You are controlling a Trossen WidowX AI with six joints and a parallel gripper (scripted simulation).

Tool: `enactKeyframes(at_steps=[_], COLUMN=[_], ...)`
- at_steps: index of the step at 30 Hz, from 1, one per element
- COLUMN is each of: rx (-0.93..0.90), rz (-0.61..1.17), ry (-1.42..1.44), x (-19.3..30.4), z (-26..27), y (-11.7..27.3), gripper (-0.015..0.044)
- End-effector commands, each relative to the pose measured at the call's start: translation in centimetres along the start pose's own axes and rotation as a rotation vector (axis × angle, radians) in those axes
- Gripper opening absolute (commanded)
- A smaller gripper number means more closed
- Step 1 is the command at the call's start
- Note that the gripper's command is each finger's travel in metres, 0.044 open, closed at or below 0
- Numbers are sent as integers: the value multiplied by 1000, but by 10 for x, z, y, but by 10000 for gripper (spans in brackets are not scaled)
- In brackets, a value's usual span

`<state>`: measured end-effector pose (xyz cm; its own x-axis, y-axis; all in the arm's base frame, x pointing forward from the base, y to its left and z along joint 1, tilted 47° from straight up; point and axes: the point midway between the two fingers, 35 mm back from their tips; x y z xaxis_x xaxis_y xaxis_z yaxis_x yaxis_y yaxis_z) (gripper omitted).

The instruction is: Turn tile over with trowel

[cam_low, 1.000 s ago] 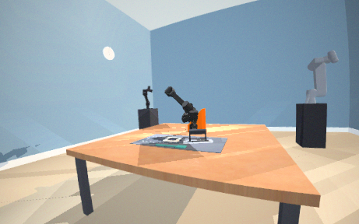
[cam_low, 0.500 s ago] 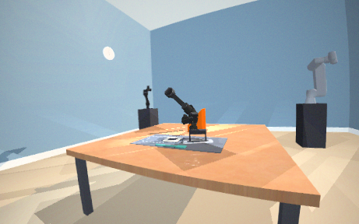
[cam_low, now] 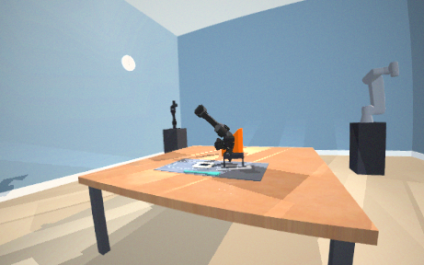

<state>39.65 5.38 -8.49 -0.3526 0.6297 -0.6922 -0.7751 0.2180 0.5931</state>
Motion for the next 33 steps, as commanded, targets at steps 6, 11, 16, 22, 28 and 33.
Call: enactKeyframes(at_steps=[6,11,16,22,28,33], rx=[1,1,1,1,1,1], rz=[2,2,2,2,2,2], ry=[3,3,3,3,3,3], x=[1,1,1,1,1,1], z=[-2,-2,-2,-2,-2,-2], y=[-13,-13,-13,-13,-13,-13], gripper=[300,169,135,95,55,22])
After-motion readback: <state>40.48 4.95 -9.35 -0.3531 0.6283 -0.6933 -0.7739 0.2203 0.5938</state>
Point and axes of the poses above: the point midway between the two fingers, 35 mm back from their tips, its own y axis back along the fingers, its own z axis across the jaws, x = y × z, and after that the axes turned 1 degree about -y, right-handed
